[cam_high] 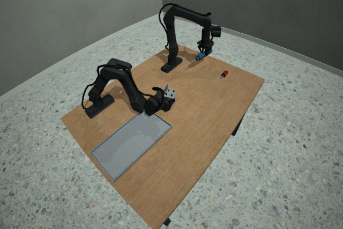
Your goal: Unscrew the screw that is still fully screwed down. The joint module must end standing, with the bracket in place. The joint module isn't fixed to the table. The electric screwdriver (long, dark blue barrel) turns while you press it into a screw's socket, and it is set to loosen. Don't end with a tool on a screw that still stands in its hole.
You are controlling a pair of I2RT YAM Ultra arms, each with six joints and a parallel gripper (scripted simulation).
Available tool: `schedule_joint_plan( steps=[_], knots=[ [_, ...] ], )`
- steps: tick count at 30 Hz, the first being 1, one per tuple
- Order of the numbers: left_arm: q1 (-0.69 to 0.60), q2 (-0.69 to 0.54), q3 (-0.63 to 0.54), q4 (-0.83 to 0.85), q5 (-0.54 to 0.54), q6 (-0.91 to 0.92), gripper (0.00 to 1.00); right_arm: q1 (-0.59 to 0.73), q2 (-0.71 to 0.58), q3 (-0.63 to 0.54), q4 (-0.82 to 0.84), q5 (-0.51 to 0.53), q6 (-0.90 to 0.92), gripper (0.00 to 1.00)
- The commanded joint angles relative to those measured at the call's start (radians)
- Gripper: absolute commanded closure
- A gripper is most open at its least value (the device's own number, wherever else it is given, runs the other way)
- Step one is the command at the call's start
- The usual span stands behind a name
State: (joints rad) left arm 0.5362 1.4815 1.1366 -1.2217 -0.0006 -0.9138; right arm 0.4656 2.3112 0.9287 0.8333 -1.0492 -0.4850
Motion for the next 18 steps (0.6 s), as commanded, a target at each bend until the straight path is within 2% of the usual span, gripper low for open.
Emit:
schedule_joint_plan(
  steps=[1, 18],
  knots=[
    [-0.003, -0.032, 0.034, 0.002, -0.007, -0.007, 0.58, -0.013, -0.033, -0.002, 0.004, -0.007, 0.006, 0.41],
    [-0.002, -0.03, 0.032, 0.01, -0.007, -0.007, 0.58, -0.013, -0.033, -0.002, 0.004, -0.007, 0.006, 0.41]
  ],
)
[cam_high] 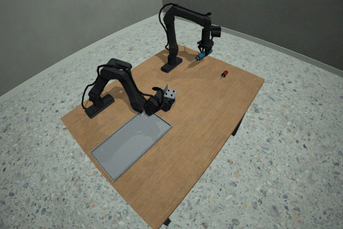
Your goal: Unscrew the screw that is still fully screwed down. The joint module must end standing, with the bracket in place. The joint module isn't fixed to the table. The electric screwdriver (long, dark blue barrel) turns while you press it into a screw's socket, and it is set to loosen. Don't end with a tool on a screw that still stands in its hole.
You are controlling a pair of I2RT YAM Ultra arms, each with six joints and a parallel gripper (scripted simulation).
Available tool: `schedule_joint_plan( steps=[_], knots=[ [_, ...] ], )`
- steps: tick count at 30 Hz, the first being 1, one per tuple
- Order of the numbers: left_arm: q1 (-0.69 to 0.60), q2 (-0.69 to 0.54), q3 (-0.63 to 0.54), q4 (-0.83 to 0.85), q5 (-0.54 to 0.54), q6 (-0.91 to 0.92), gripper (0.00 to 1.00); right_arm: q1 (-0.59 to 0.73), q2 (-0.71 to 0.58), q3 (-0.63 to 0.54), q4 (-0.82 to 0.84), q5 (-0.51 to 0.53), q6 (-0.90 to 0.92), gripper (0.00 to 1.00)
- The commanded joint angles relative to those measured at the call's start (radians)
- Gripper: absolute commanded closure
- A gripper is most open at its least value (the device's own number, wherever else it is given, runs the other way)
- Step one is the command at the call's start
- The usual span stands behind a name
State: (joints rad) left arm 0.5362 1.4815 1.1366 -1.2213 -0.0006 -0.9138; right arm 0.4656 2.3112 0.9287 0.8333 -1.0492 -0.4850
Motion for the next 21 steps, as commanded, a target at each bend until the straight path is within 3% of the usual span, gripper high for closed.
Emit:
schedule_joint_plan(
  steps=[1, 21],
  knots=[
    [-0.001, -0.029, 0.032, 0.01, -0.007, -0.007, 0.58, -0.013, -0.033, -0.002, 0.004, -0.007, 0.006, 0.41],
    [0.001, -0.019, 0.019, 0.011, -0.006, -0.007, 0.58, -0.013, -0.033, -0.002, 0.004, -0.007, 0.006, 0.41]
  ],
)
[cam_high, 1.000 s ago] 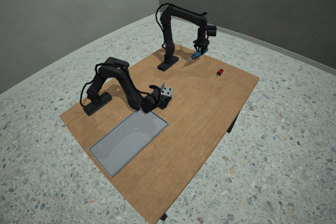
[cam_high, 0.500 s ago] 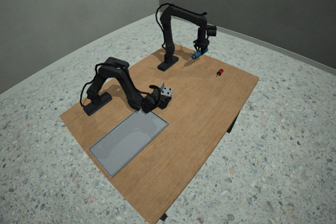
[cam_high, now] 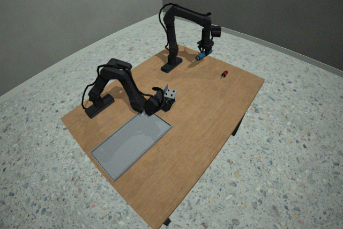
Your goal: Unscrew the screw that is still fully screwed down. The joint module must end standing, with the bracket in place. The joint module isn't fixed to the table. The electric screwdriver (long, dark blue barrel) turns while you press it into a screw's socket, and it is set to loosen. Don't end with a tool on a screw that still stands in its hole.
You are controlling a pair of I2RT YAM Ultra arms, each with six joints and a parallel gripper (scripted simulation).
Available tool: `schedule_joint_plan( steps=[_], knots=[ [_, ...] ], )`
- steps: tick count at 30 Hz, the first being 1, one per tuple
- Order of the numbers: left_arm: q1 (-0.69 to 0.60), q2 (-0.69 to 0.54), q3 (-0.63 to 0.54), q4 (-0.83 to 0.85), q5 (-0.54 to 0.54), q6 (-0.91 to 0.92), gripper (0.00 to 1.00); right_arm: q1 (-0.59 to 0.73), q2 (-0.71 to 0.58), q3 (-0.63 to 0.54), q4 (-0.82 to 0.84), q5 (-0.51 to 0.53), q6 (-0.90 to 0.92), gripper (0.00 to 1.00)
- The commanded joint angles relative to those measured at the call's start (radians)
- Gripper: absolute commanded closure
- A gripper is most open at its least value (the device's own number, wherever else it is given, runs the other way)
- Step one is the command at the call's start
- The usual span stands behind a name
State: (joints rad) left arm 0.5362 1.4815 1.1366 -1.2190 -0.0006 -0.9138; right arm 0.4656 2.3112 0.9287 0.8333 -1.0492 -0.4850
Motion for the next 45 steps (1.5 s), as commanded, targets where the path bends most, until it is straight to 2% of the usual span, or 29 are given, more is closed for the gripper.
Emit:
schedule_joint_plan(
  steps=[1, 33, 44, 45],
  knots=[
    [0.0, -0.007, 0.008, 0.002, -0.002, -0.002, 0.58, -0.013, -0.033, -0.002, 0.004, -0.007, 0.006, 0.41],
    [0.004, 0.015, -0.001, 0.006, -0.005, -0.007, 0.58, -0.013, -0.033, -0.002, 0.004, -0.007, 0.006, 0.41],
    [0.001, -0.002, 0.003, 0.004, -0.001, -0.002, 0.58, -0.013, -0.033, -0.002, 0.004, -0.007, 0.006, 0.41],
    [-0.022, -0.029, -0.023, 0.026, -0.003, 0.013, 0.58, -0.013, -0.033, -0.002, 0.004, -0.007, 0.006, 0.41]
  ],
)
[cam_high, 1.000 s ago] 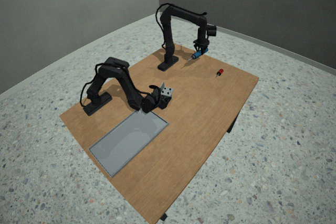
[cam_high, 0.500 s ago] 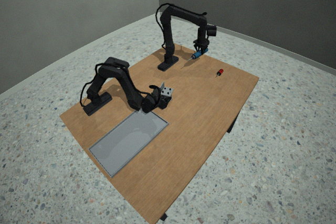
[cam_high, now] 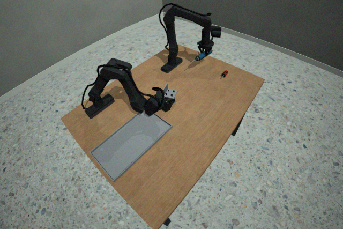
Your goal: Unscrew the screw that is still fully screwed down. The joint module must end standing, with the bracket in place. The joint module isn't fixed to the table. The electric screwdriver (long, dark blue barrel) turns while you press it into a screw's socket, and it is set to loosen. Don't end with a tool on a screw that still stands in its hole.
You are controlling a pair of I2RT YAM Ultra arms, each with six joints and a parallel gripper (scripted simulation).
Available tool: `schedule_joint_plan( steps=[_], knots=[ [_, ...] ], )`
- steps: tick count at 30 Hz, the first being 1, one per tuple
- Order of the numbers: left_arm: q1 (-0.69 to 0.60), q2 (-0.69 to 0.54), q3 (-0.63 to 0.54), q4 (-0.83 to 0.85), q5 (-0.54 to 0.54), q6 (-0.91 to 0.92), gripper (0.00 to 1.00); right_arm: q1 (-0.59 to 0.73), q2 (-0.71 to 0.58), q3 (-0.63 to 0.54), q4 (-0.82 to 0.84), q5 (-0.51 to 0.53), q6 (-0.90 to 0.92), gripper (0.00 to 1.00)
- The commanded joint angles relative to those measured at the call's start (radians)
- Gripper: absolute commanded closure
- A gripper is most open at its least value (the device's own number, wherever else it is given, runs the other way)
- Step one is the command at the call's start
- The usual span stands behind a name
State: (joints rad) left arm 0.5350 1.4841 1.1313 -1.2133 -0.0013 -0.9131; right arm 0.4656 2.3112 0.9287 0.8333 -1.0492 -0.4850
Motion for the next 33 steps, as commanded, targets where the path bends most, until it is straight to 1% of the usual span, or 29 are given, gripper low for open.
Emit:
schedule_joint_plan(
  steps=[1, 4, 5, 7, 11, 12, 16, 17, 18, 22, 24, 28, 29, 33],
  knots=[
    [-0.033, -0.04, -0.023, 0.029, 0.0, 0.02, 0.58, -0.013, -0.033, -0.002, 0.004, -0.007, 0.006, 0.41],
    [-0.071, -0.066, -0.034, 0.057, 0.004, 0.042, 0.58, -0.013, -0.033, -0.002, 0.004, -0.007, 0.006, 0.41],
    [-0.084, -0.077, -0.022, 0.066, 0.004, 0.05, 0.58, -0.013, -0.033, -0.002, 0.004, -0.007, 0.006, 0.41],
    [-0.109, -0.09, -0.054, 0.086, 0.002, 0.064, 0.58, -0.013, -0.033, -0.002, 0.004, -0.007, 0.006, 0.41],
    [-0.159, -0.12, -0.075, 0.128, -0.002, 0.095, 0.58, -0.013, -0.033, -0.002, 0.004, -0.007, 0.006, 0.41],
    [-0.16, -0.126, -0.04, 0.128, -0.003, 0.095, 0.58, -0.013, -0.033, -0.002, 0.004, -0.007, 0.006, 0.41],
    [-0.145, -0.126, -0.036, 0.13, -0.005, 0.095, 0.58, -0.013, -0.033, -0.002, 0.004, -0.007, 0.006, 0.41],
    [-0.172, -0.13, -0.08, 0.142, -0.004, 0.104, 0.58, -0.013, -0.033, -0.002, 0.004, -0.007, 0.006, 0.41],
    [-0.184, -0.139, -0.089, 0.151, -0.001, 0.111, 0.58, -0.013, -0.033, -0.002, 0.004, -0.007, 0.006, 0.41],
    [-0.234, -0.177, -0.093, 0.188, 0.002, 0.14, 0.58, -0.013, -0.033, -0.002, 0.004, -0.007, 0.006, 0.41],
    [-0.259, -0.191, -0.121, 0.208, 0.0, 0.155, 0.58, -0.013, -0.033, -0.002, 0.004, -0.007, 0.006, 0.41],
    [-0.309, -0.222, -0.137, 0.251, -0.005, 0.186, 0.58, -0.013, -0.033, -0.002, 0.004, -0.007, 0.006, 0.41],
    [-0.309, -0.228, -0.104, 0.25, -0.005, 0.186, 0.58, -0.013, -0.033, -0.002, 0.004, -0.007, 0.006, 0.41],
    [-0.295, -0.227, -0.103, 0.252, -0.008, 0.186, 0.58, -0.013, -0.033, -0.002, 0.004, -0.007, 0.006, 0.41]
  ],
)
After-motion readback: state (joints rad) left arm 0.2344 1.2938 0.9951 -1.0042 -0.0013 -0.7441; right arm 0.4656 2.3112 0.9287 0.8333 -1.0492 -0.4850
